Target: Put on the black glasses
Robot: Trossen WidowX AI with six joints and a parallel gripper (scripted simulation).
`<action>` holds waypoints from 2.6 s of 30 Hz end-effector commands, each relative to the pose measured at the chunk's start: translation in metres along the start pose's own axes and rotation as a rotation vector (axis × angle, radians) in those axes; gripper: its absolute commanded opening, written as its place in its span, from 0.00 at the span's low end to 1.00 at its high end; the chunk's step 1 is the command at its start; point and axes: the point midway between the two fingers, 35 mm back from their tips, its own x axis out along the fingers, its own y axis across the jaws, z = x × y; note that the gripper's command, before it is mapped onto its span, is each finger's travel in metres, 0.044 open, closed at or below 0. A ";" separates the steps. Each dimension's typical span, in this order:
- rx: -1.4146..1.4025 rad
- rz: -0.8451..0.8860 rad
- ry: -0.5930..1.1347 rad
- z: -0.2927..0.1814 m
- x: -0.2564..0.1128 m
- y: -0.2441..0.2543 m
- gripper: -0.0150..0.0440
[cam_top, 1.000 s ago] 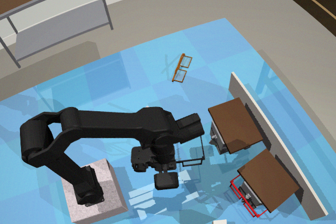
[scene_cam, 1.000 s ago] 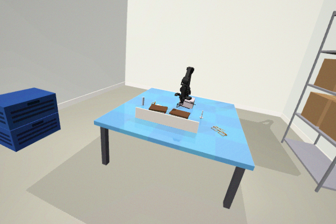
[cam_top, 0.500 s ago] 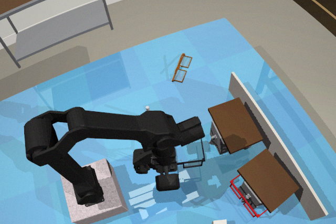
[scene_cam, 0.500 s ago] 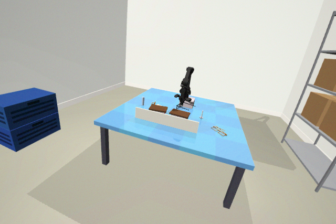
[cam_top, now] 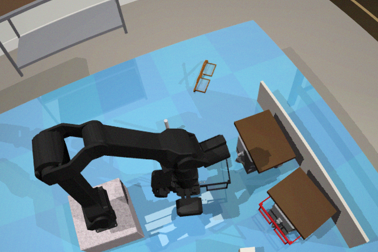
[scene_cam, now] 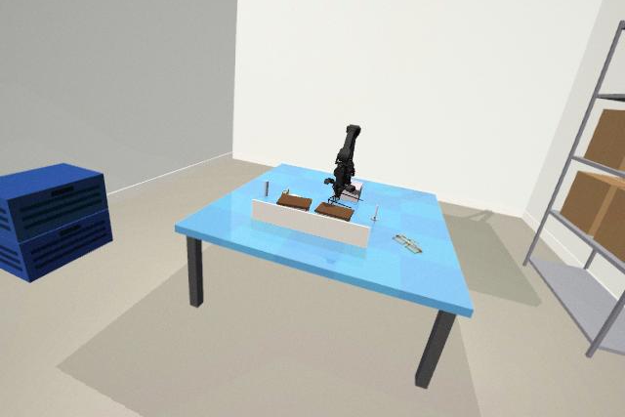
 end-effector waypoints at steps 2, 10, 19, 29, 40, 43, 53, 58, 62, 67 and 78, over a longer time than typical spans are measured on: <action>-0.004 -0.004 -0.002 0.001 0.006 -0.001 0.25; -0.004 -0.004 -0.003 0.001 0.015 0.000 0.25; -0.004 -0.004 -0.003 0.002 0.024 0.000 0.25; -0.004 -0.004 -0.003 0.003 0.034 0.000 0.25; -0.004 -0.004 -0.003 0.005 0.045 0.001 0.25; -0.004 -0.004 -0.003 0.006 0.048 0.001 0.25; 0.000 0.000 -0.001 0.005 0.047 0.001 0.44; 0.000 0.000 -0.001 0.005 0.047 0.001 0.44; -0.001 -0.001 -0.001 0.005 0.046 -0.001 0.44; -0.002 -0.002 -0.002 0.005 0.044 -0.004 0.44; -0.004 -0.005 -0.003 0.006 0.039 -0.011 0.44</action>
